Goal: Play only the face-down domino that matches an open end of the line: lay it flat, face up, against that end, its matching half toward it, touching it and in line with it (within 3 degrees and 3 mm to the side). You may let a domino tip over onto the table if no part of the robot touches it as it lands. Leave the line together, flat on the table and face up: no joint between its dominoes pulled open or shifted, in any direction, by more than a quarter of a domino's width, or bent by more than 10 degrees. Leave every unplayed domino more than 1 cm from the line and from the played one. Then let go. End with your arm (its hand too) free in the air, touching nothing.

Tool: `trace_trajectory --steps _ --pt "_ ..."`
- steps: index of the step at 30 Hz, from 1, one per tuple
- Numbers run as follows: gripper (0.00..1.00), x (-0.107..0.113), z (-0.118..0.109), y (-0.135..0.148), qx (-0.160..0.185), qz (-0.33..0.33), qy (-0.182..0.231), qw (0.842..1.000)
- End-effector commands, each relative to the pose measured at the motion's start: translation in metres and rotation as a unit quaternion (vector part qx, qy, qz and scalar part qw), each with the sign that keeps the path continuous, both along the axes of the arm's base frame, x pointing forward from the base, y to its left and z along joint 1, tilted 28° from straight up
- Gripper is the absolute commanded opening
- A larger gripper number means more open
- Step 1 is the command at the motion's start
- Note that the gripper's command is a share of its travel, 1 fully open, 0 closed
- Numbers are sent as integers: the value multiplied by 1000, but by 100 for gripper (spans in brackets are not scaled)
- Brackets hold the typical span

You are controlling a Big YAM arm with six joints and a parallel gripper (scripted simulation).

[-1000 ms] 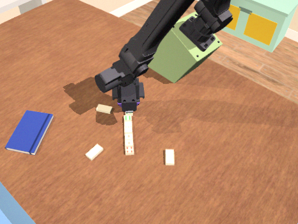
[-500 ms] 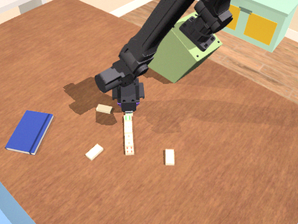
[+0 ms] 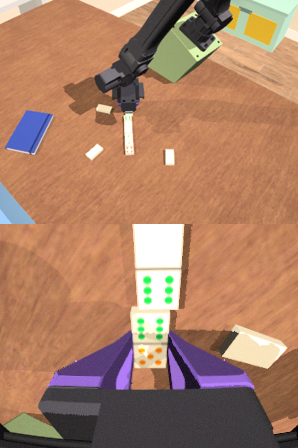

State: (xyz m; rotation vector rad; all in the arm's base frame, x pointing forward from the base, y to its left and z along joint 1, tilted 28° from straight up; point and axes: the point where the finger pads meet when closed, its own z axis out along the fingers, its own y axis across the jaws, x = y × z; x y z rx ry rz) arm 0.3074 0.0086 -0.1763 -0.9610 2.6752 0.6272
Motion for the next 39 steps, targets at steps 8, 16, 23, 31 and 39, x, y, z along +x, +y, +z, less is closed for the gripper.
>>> trace_trajectory --steps 8,16,23,31,39 --pt "21 11 -2 -1 1 7 -7 1000" --pt "21 9 0 -1 0 4 -7 1000" --pt "21 10 -1 -1 1 6 -8 1000" --pt "93 10 0 -1 0 0 -7 1000" --pt "93 11 -1 1 1 0 -7 1000"
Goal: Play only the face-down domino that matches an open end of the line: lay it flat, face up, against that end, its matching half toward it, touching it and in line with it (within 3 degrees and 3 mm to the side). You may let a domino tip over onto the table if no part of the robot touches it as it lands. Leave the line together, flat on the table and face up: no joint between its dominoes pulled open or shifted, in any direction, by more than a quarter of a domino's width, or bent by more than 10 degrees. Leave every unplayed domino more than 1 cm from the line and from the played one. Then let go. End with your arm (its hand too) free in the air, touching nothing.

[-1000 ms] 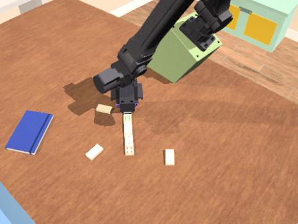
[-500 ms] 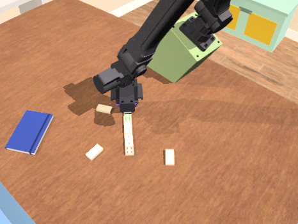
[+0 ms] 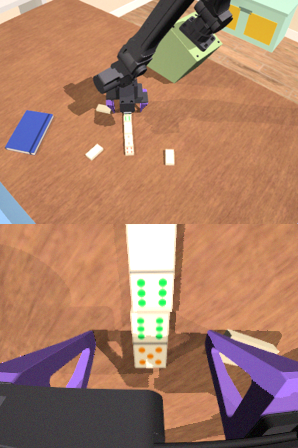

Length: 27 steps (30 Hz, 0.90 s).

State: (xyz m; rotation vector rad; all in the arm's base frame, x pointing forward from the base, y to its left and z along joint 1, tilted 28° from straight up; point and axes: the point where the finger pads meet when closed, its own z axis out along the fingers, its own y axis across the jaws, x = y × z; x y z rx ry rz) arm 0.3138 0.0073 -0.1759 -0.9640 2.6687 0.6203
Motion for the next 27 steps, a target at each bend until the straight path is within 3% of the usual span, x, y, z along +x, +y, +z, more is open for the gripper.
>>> trace_trajectory --steps 1,27 --pt "93 5 -1 2 2 -1 -3 1000" --pt "93 4 0 1 1 -1 -3 1000"
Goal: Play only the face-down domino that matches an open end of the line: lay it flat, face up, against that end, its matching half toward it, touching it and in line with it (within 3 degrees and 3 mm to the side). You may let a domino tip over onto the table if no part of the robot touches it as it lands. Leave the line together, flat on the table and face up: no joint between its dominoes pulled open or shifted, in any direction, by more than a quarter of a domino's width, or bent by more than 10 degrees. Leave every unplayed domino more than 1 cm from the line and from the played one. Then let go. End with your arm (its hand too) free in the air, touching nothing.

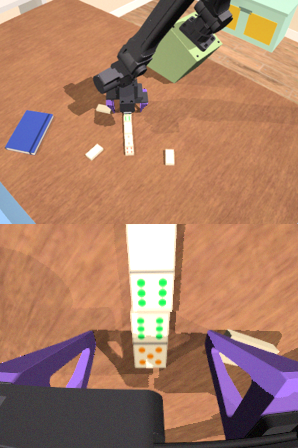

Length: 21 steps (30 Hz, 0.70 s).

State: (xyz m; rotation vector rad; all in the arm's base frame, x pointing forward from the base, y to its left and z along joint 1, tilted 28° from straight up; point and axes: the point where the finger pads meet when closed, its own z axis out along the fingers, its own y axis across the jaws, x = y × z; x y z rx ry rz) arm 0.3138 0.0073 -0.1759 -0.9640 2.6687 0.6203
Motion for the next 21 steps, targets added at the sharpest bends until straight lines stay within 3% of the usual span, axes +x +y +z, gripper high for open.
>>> trace_trajectory --steps 1,21 --pt "93 4 -1 1 1 -1 -3 1000" --pt "93 5 -1 2 2 -1 -3 1000"
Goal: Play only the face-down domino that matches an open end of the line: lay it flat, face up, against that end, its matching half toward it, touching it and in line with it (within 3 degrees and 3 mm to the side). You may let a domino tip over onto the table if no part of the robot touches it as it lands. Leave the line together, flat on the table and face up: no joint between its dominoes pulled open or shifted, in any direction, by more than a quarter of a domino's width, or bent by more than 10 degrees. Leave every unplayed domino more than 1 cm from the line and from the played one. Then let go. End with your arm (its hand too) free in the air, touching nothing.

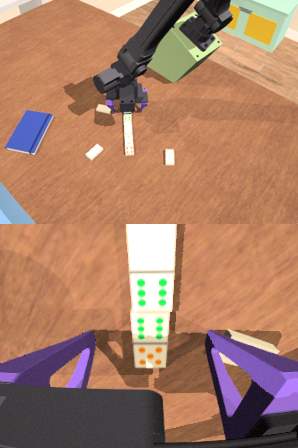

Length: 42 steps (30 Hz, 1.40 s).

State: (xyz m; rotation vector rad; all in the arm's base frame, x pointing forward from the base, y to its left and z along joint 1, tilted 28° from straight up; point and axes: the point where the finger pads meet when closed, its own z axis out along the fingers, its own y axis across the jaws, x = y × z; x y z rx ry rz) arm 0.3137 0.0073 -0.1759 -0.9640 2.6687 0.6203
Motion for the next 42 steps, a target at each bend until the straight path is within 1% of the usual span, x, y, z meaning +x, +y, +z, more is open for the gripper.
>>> trace_trajectory --steps 1,7,8,24,25,34,41,42 --pt "93 5 -1 2 2 -1 -3 1000" --pt "93 5 -1 2 2 -1 -3 1000" --pt "93 2 1 -1 0 -1 -3 1000" --pt "93 5 -1 2 2 -1 -3 1000" --pt "93 2 3 -2 0 -1 -3 1000" --pt "93 3 16 -7 2 -1 -3 1000" --pt "93 3 16 -7 2 -1 -3 1000" --pt "93 0 12 -3 1 2 4 1000"
